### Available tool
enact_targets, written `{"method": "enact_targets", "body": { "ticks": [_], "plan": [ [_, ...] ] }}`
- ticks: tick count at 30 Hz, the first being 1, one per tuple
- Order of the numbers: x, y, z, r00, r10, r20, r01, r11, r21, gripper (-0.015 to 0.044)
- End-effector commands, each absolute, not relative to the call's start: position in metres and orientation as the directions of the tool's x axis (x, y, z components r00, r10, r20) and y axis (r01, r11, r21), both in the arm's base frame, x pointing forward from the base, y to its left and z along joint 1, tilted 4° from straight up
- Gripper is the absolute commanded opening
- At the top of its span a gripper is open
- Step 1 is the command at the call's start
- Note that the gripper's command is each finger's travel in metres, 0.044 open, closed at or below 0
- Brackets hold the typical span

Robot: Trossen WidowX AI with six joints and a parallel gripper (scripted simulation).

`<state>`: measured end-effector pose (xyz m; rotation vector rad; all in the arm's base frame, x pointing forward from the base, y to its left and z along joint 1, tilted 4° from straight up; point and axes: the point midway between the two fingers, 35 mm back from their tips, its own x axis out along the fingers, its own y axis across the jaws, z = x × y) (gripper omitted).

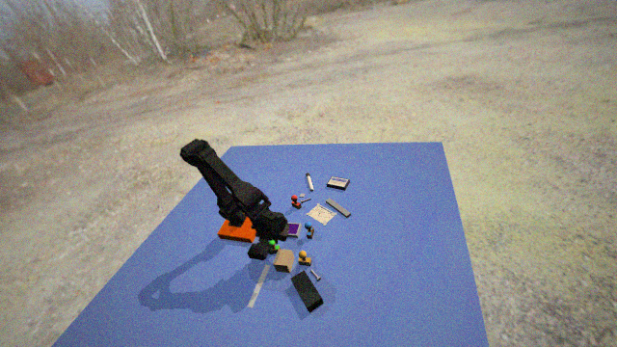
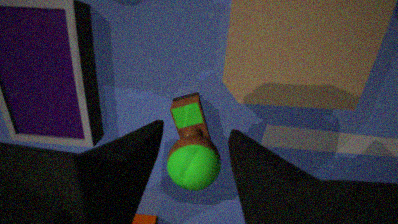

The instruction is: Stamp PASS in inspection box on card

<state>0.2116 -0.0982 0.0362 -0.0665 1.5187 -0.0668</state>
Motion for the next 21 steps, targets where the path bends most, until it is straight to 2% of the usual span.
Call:
{"method": "enact_targets", "body": {
  "ticks": [1,5,6,21],
  "plan": [
    [0.2098,-0.0967,0.0324,0.04,-0.076,-0.996,-0.003,0.997,-0.076,0.021],
    [0.2098,-0.0967,0.0324,0.04,-0.076,-0.996,-0.003,0.997,-0.076,0.021],
    [0.2107,-0.0978,0.0348,0.047,-0.084,-0.995,0.002,0.997,-0.084,0.0184],
    [0.2107,-0.0978,0.0348,0.047,-0.084,-0.995,0.002,0.997,-0.084,0.0084]
  ]
}}
